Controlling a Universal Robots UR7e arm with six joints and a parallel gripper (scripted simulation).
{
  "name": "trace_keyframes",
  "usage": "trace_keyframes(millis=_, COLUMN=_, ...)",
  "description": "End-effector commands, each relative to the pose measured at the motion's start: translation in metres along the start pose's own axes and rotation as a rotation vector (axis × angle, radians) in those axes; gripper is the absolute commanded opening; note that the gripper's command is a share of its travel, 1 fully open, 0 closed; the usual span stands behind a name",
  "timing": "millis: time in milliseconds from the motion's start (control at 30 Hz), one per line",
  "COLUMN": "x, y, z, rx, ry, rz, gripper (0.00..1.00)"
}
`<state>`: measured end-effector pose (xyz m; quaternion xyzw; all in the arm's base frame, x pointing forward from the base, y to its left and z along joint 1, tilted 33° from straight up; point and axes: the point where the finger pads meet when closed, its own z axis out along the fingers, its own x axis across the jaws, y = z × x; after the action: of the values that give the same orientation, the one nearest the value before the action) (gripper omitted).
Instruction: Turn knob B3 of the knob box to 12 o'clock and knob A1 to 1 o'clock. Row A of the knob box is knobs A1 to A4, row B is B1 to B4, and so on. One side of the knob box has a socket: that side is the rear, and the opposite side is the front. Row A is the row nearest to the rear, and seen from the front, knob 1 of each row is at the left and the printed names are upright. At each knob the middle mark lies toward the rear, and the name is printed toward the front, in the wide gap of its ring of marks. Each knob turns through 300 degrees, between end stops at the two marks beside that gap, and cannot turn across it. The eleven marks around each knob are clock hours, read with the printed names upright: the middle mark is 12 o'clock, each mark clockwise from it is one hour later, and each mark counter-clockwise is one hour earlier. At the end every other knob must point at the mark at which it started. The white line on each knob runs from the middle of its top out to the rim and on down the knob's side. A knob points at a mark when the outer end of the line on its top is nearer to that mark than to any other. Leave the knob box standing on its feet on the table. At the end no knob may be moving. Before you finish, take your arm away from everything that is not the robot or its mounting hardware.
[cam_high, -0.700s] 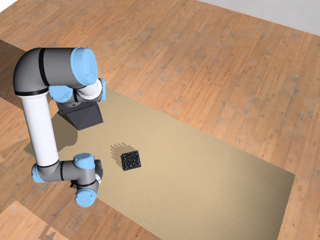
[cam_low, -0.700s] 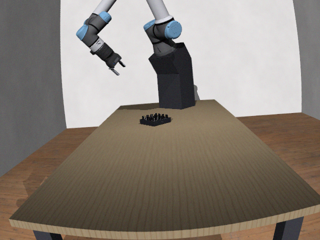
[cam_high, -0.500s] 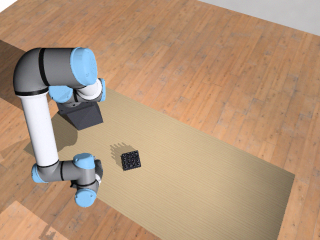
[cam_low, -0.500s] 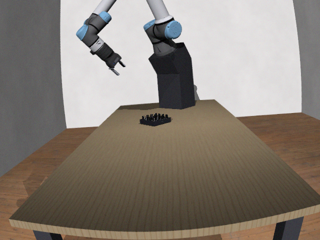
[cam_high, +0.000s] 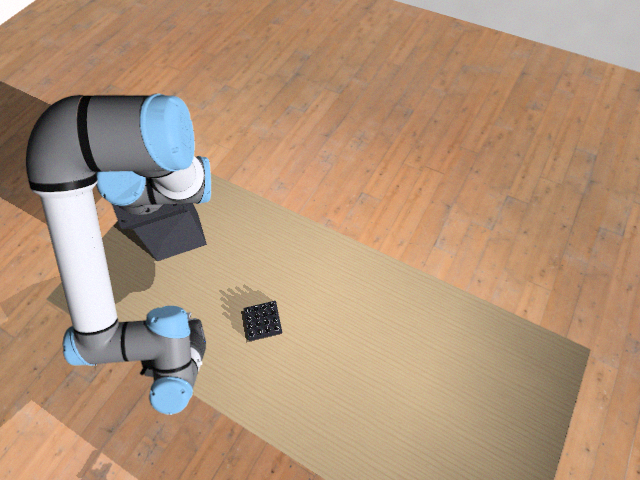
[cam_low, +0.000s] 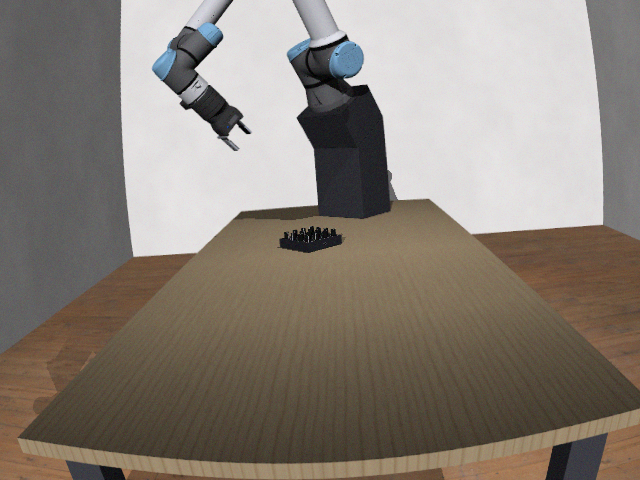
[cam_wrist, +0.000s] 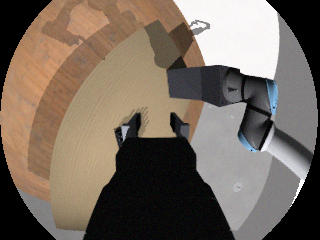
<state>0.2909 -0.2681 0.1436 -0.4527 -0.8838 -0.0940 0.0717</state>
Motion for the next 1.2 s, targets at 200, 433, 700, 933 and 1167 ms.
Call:
trace_keyframes(millis=200, x=-0.002, y=0.004, z=0.005, rx=0.016, ry=-0.015, rz=-0.037, gripper=1.00)
trace_keyframes(millis=433, x=-0.004, y=0.012, z=0.014, rx=0.044, ry=-0.040, rz=-0.104, gripper=1.00)
trace_keyframes(millis=700, x=-0.009, y=0.031, z=0.039, rx=0.118, ry=-0.110, rz=-0.286, gripper=1.00)
trace_keyframes(millis=933, x=-0.014, y=0.045, z=0.058, rx=0.171, ry=-0.160, rz=-0.416, gripper=1.00)
trace_keyframes(millis=1167, x=-0.020, y=0.059, z=0.079, rx=0.227, ry=-0.212, rz=-0.554, gripper=1.00)
